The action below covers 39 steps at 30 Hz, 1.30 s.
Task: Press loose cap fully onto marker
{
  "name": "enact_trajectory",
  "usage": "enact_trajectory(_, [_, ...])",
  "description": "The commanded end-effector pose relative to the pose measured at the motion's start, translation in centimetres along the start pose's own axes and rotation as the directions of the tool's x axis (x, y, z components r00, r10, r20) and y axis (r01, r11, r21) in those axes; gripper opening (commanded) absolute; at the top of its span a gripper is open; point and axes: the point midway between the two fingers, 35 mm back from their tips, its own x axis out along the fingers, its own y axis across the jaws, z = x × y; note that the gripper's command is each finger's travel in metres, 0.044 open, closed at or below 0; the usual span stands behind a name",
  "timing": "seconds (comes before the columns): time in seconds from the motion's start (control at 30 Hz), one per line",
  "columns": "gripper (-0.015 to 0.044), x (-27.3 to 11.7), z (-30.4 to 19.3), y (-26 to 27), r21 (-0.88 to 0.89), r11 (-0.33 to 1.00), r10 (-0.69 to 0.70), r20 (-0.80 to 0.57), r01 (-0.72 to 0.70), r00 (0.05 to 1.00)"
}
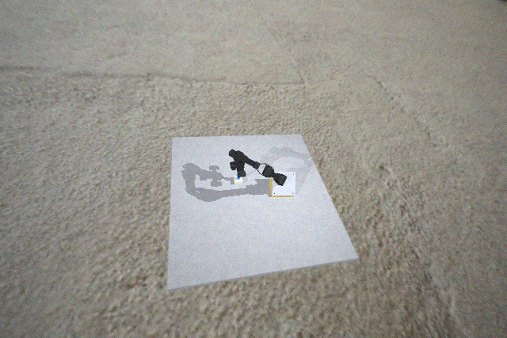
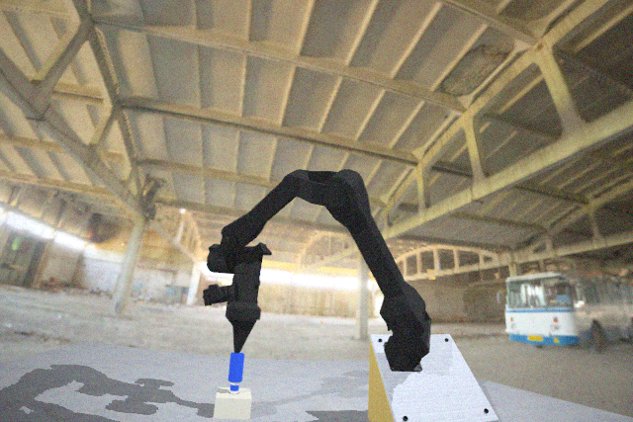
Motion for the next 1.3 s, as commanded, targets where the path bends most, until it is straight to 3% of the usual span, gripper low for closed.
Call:
enact_trajectory(0.0, [0.0,0.8,-0.2,0.1,0.008,1.0,0.008,-0.005,-0.008,1.0])
enact_trajectory(0.43, [0.0,0.4,0.1,-0.1,-0.001,1.0,-0.003,0.006,0.003,1.0])
enact_trajectory(0.63, [0.0,-7.4,0.2,-0.2,0.0,1.0,-0.007,0.004,0.007,1.0])
enact_trajectory(0.77, [0.0,-8.3,0.1,-0.2,0.0,1.0,-0.006,0.003,0.006,1.0])
enact_trajectory(1.27, [0.0394,-8.3,0.1,-0.2,0.0,1.0,-0.006,0.003,0.006,1.0])
